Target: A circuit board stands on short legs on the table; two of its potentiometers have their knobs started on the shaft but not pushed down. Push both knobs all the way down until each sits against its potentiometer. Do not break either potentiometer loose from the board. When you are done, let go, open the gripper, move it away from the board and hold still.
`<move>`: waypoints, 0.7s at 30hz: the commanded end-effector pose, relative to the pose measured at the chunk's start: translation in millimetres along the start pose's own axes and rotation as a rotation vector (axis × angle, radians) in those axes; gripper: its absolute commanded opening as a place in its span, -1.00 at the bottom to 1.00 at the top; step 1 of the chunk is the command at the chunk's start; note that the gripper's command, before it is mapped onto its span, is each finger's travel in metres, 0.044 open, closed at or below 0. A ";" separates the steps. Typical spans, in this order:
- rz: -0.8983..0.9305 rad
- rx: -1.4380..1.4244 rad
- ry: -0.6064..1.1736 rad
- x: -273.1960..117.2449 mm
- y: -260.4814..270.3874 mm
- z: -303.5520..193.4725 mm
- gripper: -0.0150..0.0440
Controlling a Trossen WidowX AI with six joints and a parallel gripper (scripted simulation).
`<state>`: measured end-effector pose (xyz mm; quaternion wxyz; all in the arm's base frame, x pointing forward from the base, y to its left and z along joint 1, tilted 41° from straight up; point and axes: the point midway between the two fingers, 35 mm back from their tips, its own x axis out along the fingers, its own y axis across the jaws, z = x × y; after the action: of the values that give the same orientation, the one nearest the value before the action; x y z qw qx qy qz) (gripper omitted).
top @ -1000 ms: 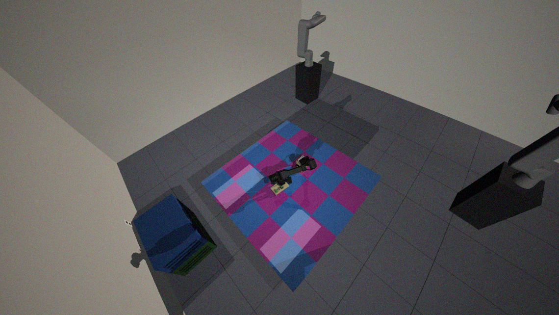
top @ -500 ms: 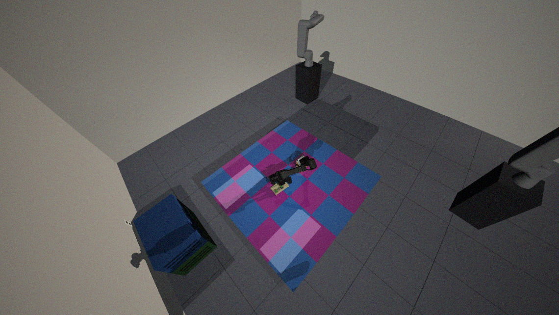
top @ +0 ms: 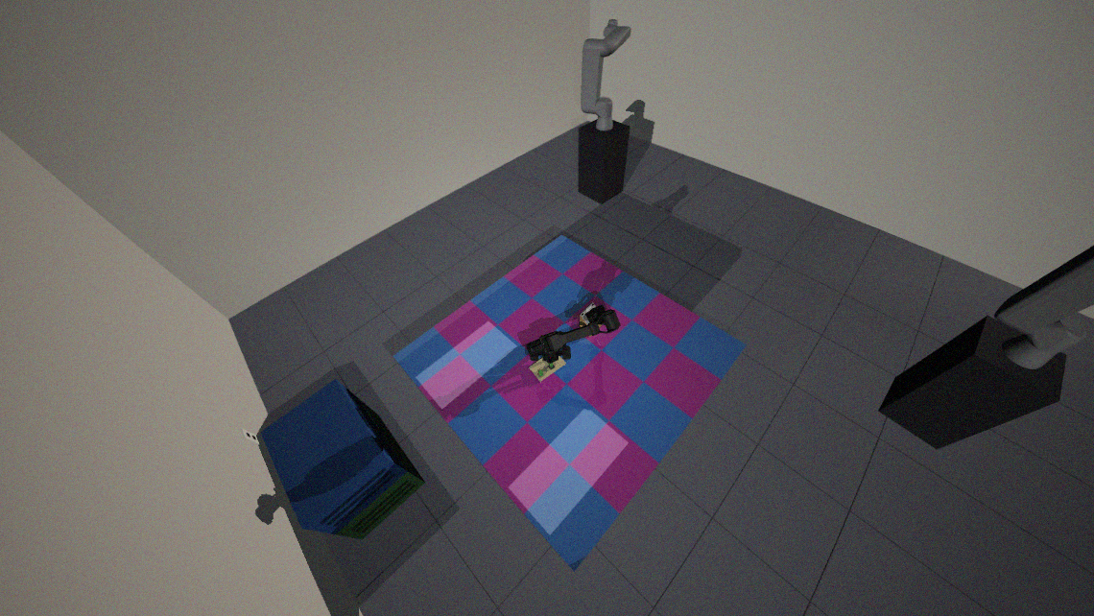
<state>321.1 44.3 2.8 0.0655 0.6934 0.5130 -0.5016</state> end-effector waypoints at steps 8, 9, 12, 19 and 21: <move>-0.022 -0.019 -0.008 15.2 -0.6 -2.8 -0.49; -0.022 -0.019 -0.008 14.5 -0.5 -2.8 -0.49; -0.022 -0.019 -0.008 10.8 -0.3 -2.9 -0.49; -0.022 -0.019 -0.009 -0.3 0.4 -3.0 -0.49; -0.021 -0.019 -0.009 -3.5 0.5 -3.0 -0.49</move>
<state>322.7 42.1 7.4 0.0661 0.6895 0.5185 -0.5014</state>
